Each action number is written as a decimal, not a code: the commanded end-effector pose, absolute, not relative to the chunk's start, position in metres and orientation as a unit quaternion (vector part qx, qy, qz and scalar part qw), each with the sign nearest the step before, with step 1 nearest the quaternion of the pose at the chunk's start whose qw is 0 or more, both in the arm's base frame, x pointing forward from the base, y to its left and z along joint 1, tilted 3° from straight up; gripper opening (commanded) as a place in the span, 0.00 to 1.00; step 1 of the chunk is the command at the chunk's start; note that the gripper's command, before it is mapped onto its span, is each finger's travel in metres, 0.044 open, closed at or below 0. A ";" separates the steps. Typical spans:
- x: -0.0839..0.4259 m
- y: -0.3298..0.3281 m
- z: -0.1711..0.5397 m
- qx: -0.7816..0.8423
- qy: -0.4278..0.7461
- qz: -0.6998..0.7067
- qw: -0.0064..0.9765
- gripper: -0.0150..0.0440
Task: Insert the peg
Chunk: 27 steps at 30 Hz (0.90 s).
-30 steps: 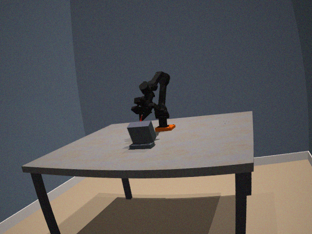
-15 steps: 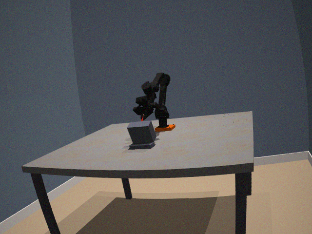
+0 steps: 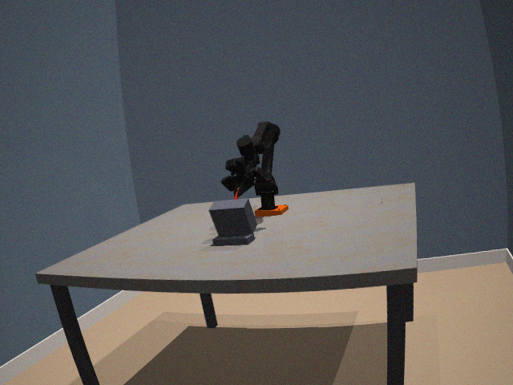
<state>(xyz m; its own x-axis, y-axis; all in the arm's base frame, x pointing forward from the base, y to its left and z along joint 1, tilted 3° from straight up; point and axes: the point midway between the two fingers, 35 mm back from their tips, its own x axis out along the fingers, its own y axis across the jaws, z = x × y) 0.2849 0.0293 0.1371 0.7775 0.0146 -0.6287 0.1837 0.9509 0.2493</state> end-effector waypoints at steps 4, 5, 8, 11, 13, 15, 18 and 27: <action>0.282 0.033 0.137 0.162 0.314 -0.042 0.935 0.25; 0.282 0.033 0.137 0.164 0.311 -0.042 0.935 0.25; 0.281 0.035 0.137 0.170 0.305 -0.040 0.936 0.25; 0.280 0.036 0.137 0.175 0.298 -0.038 0.938 0.25; 0.279 0.037 0.137 0.179 0.294 -0.036 0.938 0.25; 0.278 0.038 0.137 0.183 0.289 -0.035 0.939 0.25; 0.277 0.040 0.137 0.189 0.282 -0.032 0.940 0.25; 0.273 0.044 0.138 0.207 0.263 -0.025 0.942 0.25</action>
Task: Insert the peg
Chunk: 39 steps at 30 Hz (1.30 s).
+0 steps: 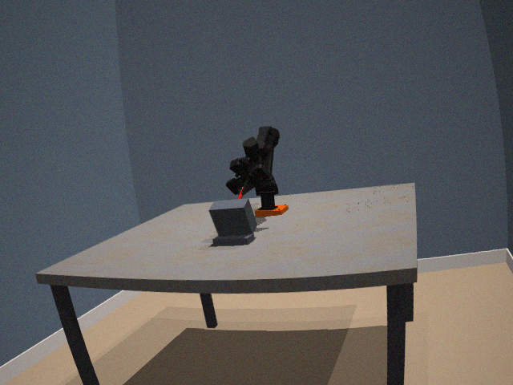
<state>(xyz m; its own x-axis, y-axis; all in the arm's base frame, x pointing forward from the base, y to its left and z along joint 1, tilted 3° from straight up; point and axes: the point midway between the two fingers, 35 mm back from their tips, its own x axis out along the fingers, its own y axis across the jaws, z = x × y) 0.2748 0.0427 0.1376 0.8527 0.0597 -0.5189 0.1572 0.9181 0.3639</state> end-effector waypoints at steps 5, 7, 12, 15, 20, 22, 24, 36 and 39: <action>0.275 0.045 0.137 0.209 0.260 -0.024 0.942 0.25; 0.277 0.046 0.137 0.211 0.258 -0.023 0.943 0.25; 0.281 0.047 0.135 0.216 0.253 -0.021 0.943 0.25; 0.284 0.048 0.135 0.219 0.250 -0.019 0.943 0.25; 0.287 0.050 0.134 0.224 0.245 -0.017 0.943 0.25; 0.289 0.051 0.133 0.226 0.243 -0.016 0.943 0.25; 0.290 0.052 0.132 0.228 0.241 -0.015 0.943 0.25; 0.298 0.056 0.129 0.240 0.229 -0.010 0.944 0.25; 0.300 0.057 0.128 0.242 0.226 -0.008 0.943 0.25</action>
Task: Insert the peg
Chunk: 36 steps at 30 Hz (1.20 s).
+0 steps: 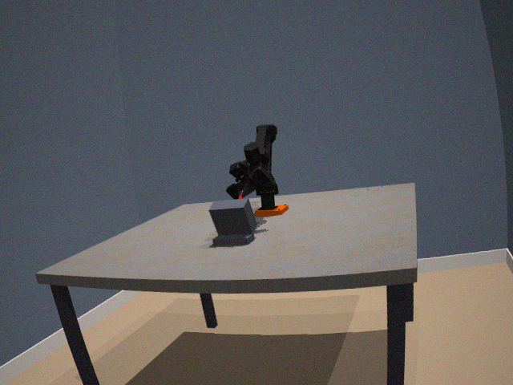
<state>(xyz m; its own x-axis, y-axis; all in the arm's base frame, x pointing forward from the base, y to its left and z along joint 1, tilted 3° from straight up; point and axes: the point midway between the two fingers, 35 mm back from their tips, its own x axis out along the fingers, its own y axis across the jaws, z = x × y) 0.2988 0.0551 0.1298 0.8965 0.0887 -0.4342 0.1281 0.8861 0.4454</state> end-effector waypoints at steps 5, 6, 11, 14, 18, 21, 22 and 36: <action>0.303 0.058 0.126 0.247 0.221 -0.006 0.943 0.25; 0.304 0.058 0.126 0.248 0.220 -0.005 0.943 0.25; 0.306 0.060 0.124 0.253 0.215 -0.003 0.943 0.25; 0.308 0.061 0.123 0.256 0.212 -0.001 0.943 0.25; 0.308 0.061 0.122 0.256 0.211 0.000 0.943 0.25; 0.309 0.062 0.121 0.256 0.208 0.002 0.944 0.25; 0.310 0.062 0.121 0.256 0.207 0.002 0.944 0.25; 0.316 0.064 0.116 0.256 0.199 0.008 0.946 0.25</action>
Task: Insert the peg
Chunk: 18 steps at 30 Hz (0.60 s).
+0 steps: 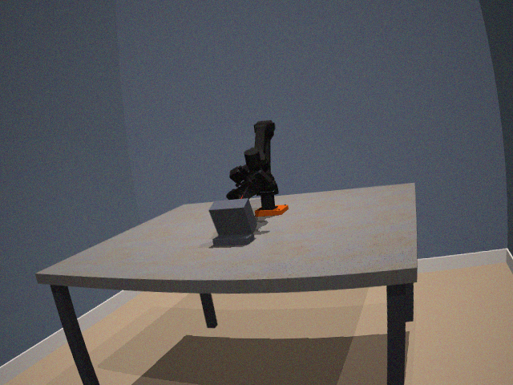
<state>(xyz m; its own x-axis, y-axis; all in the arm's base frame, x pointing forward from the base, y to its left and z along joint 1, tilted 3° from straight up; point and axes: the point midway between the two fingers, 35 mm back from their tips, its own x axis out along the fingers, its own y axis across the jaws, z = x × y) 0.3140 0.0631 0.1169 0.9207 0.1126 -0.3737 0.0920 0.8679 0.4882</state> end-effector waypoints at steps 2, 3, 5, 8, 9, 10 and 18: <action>0.318 0.064 0.115 0.257 0.198 0.008 0.946 0.25; 0.319 0.064 0.114 0.257 0.198 0.008 0.946 0.25; 0.322 0.064 0.113 0.258 0.198 0.008 0.946 0.25; 0.326 0.065 0.111 0.258 0.198 0.009 0.946 0.25; 0.327 0.065 0.110 0.258 0.198 0.009 0.946 0.25; 0.328 0.065 0.110 0.258 0.197 0.009 0.946 0.25; 0.333 0.066 0.107 0.258 0.199 0.007 0.945 0.25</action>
